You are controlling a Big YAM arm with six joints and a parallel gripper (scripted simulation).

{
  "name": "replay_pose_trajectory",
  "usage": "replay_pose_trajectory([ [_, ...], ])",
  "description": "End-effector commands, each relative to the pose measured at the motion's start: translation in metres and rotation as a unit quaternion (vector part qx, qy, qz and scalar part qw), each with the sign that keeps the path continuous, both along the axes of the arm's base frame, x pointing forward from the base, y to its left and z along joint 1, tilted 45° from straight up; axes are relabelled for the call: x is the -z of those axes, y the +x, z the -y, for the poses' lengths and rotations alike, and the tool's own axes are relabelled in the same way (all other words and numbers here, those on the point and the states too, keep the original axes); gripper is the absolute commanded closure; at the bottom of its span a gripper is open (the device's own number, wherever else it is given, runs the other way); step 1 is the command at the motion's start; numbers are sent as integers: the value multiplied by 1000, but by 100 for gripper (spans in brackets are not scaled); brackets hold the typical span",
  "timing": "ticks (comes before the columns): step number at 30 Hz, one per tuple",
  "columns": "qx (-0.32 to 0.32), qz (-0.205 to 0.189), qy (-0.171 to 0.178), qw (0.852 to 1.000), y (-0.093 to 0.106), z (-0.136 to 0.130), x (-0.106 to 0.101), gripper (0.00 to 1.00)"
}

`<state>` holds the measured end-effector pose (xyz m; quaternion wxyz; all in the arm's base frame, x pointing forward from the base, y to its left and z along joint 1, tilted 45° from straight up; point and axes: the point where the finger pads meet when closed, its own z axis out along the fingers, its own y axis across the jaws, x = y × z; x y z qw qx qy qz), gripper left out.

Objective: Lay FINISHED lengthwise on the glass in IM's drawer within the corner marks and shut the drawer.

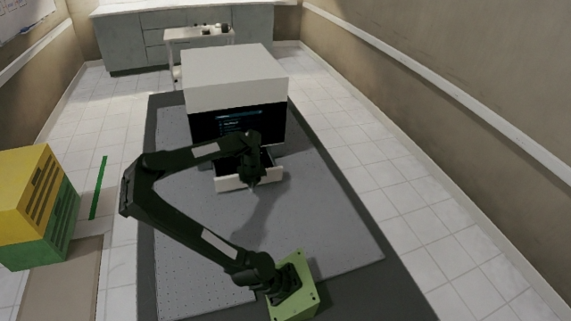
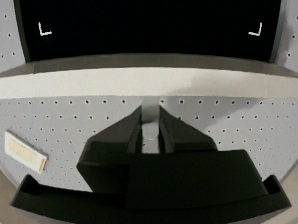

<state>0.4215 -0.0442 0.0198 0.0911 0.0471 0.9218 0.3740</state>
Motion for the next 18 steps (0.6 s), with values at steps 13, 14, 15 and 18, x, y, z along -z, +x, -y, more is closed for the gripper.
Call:
replay_pose_trajectory([
  [13,-32,-34,-1,999,-21,4,-3,92],
  [14,-31,-33,-1,999,-23,4,-3,92],
  [15,-30,-33,-1,999,-24,5,-3,92],
  [18,-30,-33,-1,999,-28,4,-3,92],
])
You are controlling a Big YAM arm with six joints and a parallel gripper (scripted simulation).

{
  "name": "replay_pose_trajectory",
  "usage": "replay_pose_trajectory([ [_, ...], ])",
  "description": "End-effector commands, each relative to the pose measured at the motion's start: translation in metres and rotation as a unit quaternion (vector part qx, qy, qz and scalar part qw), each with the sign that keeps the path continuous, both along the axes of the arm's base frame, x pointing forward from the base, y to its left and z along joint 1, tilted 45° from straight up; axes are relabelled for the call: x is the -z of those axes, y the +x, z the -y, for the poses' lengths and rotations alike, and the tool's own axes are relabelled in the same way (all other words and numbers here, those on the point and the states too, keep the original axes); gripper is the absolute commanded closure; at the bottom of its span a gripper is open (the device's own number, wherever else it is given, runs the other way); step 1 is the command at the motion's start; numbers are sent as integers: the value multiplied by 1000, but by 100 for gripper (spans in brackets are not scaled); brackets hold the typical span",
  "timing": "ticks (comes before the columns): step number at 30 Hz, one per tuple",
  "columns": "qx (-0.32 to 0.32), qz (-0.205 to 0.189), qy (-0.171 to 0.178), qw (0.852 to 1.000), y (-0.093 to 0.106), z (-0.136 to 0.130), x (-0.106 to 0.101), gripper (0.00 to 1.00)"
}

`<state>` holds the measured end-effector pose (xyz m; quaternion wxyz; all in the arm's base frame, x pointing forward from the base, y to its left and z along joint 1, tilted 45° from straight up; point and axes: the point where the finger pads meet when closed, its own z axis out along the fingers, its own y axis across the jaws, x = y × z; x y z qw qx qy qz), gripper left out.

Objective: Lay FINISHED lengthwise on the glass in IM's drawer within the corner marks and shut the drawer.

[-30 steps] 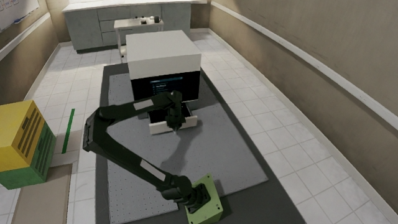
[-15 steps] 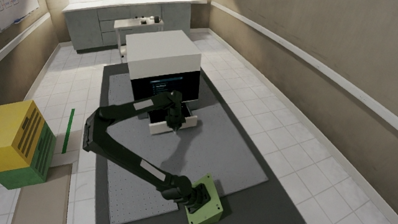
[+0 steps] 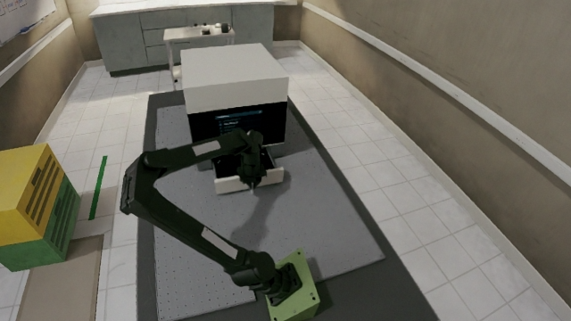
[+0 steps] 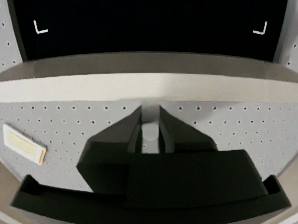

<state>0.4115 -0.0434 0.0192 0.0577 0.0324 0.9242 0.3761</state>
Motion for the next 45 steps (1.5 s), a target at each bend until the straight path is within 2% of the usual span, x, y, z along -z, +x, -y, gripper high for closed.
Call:
replay_pose_trajectory([
  [1,-4,-8,-2,1000,-19,5,-3,92],
  [18,-5,-8,-2,1000,-39,2,-1,92],
  [45,-11,-11,0,1000,-41,-3,1,92],
])
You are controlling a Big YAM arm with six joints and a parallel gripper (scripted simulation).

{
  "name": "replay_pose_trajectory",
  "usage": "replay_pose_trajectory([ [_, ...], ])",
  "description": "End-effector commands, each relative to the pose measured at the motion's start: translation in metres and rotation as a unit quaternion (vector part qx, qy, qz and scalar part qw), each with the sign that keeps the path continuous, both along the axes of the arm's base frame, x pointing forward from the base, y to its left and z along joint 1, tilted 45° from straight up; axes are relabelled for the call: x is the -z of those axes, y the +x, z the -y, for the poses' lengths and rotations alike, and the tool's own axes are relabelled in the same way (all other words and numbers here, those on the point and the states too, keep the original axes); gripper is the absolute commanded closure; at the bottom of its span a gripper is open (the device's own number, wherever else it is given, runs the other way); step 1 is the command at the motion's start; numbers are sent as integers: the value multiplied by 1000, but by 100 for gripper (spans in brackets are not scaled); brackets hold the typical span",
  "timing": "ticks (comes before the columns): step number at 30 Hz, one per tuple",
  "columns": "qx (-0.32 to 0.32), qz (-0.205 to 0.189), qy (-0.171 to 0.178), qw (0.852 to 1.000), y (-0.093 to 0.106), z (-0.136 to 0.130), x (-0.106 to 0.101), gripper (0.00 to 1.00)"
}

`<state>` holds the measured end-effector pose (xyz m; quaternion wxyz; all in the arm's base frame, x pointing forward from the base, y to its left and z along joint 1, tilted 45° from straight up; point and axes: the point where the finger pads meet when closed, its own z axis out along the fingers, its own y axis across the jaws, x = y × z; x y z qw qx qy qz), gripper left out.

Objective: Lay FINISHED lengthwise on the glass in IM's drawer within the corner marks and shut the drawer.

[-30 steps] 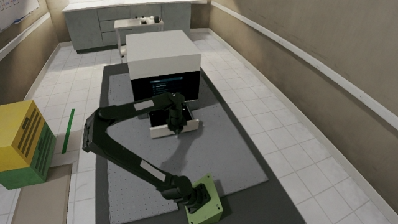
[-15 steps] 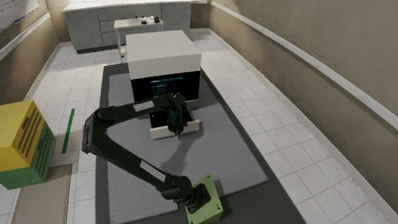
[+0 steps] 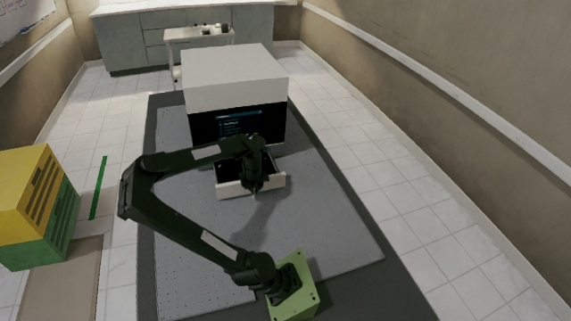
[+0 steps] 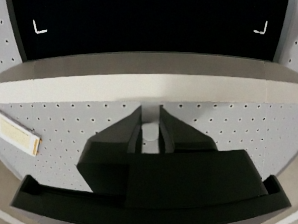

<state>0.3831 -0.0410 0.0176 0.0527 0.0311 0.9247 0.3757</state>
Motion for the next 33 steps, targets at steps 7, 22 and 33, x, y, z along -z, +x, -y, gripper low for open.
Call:
replay_pose_trajectory([
  [7,-8,-7,0,1000,-13,0,0,92],
  [22,-8,-7,0,1000,-13,0,0,92],
  [33,-1,-4,-2,1000,-23,4,-2,92],
])
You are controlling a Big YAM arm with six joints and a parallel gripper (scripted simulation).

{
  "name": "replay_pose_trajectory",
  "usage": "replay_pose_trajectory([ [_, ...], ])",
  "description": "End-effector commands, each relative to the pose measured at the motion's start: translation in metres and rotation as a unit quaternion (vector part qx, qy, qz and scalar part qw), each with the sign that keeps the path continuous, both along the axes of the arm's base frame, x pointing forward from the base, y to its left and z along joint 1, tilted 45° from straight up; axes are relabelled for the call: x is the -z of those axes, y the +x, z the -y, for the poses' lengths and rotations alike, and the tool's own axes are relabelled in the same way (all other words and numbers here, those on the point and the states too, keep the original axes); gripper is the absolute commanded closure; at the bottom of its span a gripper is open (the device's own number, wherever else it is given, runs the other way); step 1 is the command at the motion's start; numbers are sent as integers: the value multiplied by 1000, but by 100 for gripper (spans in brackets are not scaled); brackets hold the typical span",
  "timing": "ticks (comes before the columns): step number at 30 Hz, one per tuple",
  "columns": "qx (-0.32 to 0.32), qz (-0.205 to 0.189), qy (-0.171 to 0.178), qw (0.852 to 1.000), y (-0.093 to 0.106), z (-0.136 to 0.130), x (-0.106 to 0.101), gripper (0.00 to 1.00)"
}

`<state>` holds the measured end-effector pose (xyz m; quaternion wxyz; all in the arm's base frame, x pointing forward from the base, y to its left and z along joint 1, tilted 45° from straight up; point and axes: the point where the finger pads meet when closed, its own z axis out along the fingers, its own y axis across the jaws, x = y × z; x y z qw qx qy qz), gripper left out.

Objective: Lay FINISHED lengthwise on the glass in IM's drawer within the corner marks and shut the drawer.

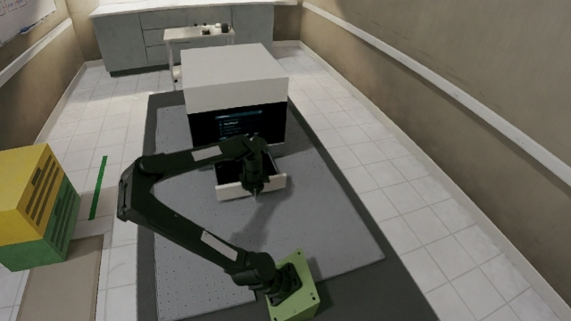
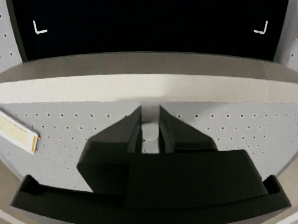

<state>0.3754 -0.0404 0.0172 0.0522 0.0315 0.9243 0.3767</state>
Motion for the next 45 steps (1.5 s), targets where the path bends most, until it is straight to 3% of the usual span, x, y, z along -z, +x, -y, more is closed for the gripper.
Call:
replay_pose_trajectory([
  [1,-3,-3,-3,1000,-15,3,-2,92],
  [45,-10,-9,0,1000,-16,-2,1,92],
])
